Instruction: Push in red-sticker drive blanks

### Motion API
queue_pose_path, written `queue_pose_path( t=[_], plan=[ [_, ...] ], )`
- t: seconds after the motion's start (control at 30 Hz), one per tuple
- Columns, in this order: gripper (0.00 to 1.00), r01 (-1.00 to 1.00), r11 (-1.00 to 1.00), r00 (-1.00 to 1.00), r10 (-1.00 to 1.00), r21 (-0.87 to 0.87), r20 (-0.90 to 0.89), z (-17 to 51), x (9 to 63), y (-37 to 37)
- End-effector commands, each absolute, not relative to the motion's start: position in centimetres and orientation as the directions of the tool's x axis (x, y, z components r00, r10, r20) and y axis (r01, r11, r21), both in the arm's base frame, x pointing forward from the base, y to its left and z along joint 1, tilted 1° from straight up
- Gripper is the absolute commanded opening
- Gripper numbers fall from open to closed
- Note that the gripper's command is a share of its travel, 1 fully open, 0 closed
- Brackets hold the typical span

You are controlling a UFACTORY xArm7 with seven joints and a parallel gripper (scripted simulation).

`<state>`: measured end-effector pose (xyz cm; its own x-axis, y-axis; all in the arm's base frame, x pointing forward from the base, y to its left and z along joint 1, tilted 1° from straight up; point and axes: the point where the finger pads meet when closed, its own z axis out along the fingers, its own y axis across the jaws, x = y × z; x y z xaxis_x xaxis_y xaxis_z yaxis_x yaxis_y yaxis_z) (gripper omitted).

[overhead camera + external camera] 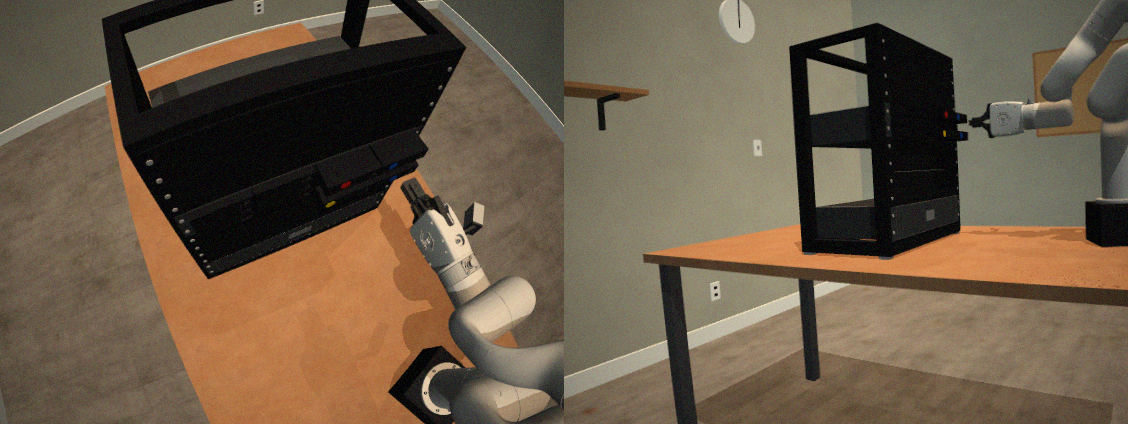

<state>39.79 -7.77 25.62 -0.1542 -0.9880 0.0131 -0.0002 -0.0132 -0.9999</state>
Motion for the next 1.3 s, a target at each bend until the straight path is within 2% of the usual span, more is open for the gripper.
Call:
queue_pose_path(
  t=[0.0, 0.9, 1.27],
  plan=[
    [0.00, 0.003, -0.014, -0.154, -0.988, -1.000, 0.013, 25.8, 39.9, -7.8],
    [0.00, 0.003, -0.014, -0.154, -0.988, -1.000, 0.013, 26.0, 39.7, -6.3],
    [0.00, 0.003, -0.014, -0.154, -0.988, -1.000, 0.013, 27.1, 38.9, -0.3]
  ],
)
